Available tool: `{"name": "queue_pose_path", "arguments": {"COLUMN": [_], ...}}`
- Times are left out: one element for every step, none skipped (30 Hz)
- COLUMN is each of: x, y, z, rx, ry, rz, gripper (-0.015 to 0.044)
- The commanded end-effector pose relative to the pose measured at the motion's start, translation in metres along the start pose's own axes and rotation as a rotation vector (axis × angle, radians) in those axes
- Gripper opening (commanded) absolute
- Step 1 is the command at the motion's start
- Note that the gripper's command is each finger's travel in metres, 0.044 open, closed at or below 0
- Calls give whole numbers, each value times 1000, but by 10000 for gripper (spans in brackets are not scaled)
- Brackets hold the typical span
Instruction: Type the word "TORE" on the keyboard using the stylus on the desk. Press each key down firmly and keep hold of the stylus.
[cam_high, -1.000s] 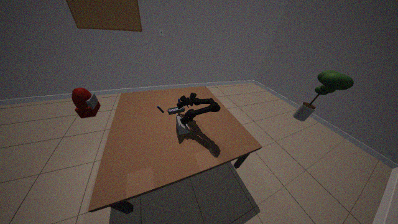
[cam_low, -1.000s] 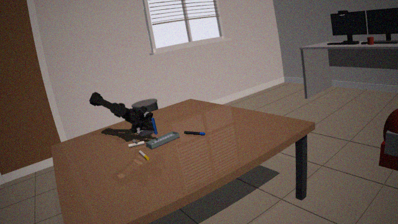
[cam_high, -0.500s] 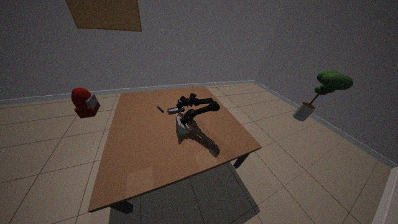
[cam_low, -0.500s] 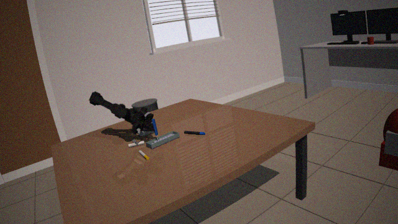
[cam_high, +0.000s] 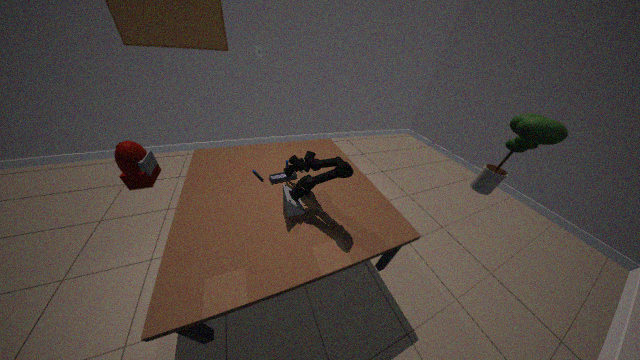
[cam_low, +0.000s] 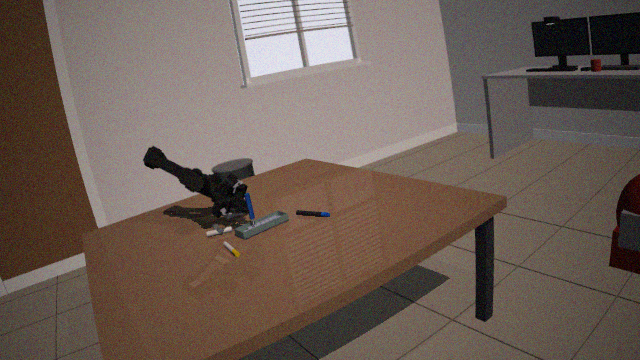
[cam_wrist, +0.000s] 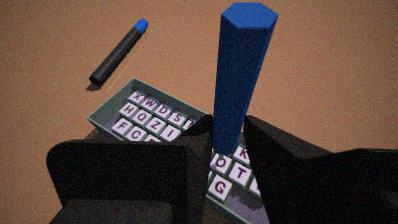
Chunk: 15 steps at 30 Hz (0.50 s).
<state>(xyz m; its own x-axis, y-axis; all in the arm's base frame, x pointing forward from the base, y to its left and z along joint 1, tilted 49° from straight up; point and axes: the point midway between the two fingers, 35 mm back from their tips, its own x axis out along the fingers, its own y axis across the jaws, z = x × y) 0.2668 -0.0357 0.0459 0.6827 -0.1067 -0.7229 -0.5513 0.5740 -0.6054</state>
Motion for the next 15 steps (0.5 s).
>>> {"name": "queue_pose_path", "arguments": {"x": [1,1,2,2,2,2,3,3,3,3,3,4,4,4,4], "y": [1,1,1,1,1,1,1,1,1,1,1,1,1,1,1], "z": [-2,-2,-3,-3,-3,-4,-4,-5,-5,-5,-6,-6,-6,-7,-7], "rx": [-5,-5,-5,-5,-5,-5,-5,-5,-5,-5,-5,-5,-5,-5,-5], "ry": [-3,-3,-3,-3,-3,-3,-3,-3,-3,-3,-3,-3,-3,-3,-3], "rz": [3,3,3,3,3,3,3,3,3,3,3,3,3,3,3], "gripper": [81,81,81,81,81,81,81,81,81,81,81,81,81,81,81]}}
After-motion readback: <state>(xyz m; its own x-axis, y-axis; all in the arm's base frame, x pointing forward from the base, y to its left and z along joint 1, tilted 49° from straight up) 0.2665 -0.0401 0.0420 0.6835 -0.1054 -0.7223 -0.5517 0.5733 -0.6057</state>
